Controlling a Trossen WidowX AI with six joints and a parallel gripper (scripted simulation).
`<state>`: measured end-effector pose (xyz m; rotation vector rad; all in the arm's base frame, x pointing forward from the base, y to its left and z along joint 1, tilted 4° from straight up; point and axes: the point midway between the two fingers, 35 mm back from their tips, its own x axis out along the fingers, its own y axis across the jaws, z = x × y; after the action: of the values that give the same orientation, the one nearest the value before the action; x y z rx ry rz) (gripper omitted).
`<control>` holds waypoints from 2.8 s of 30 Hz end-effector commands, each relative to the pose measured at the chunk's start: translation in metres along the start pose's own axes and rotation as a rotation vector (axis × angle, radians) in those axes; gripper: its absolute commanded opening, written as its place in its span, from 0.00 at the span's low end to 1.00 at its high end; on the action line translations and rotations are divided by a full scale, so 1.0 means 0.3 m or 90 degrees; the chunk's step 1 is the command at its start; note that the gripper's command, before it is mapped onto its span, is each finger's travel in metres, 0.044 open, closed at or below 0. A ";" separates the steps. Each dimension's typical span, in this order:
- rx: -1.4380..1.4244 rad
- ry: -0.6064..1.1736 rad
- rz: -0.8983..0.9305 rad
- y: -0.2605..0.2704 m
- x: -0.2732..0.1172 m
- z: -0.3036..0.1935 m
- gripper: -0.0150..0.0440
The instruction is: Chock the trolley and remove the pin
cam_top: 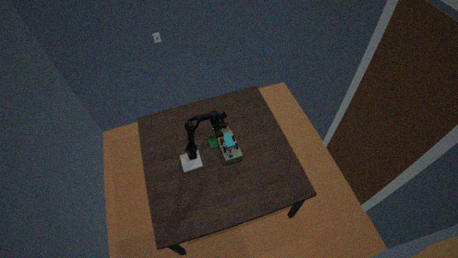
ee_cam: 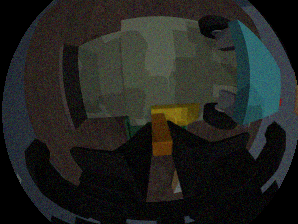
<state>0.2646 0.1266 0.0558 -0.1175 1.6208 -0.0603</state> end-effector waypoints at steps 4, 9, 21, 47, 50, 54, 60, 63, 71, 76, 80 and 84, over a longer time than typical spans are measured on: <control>0.000 -0.003 -0.002 -0.026 -0.001 0.001 0.25; 0.000 -0.003 -0.003 -0.041 -0.002 0.000 0.25; -0.001 0.000 0.001 -0.045 0.000 -0.003 0.25; 0.000 -0.003 -0.002 -0.043 -0.146 -0.006 0.58; 0.000 -0.003 -0.002 -0.043 -0.182 -0.005 0.58; -0.003 0.000 0.000 -0.042 -0.171 -0.005 0.67; -0.028 -0.021 0.009 -0.035 -0.180 0.016 0.58; -0.063 -0.042 0.014 -0.036 -0.189 0.040 0.58; -0.208 -0.117 0.010 -0.066 -0.228 0.131 0.58; -0.298 -0.136 -0.015 -0.121 -0.241 0.168 0.58; -0.356 -0.135 -0.036 -0.190 -0.249 0.187 0.58; -0.436 -0.123 -0.063 -0.275 -0.252 0.199 0.58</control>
<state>0.3278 0.0721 0.1335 -0.6310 1.3853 0.3877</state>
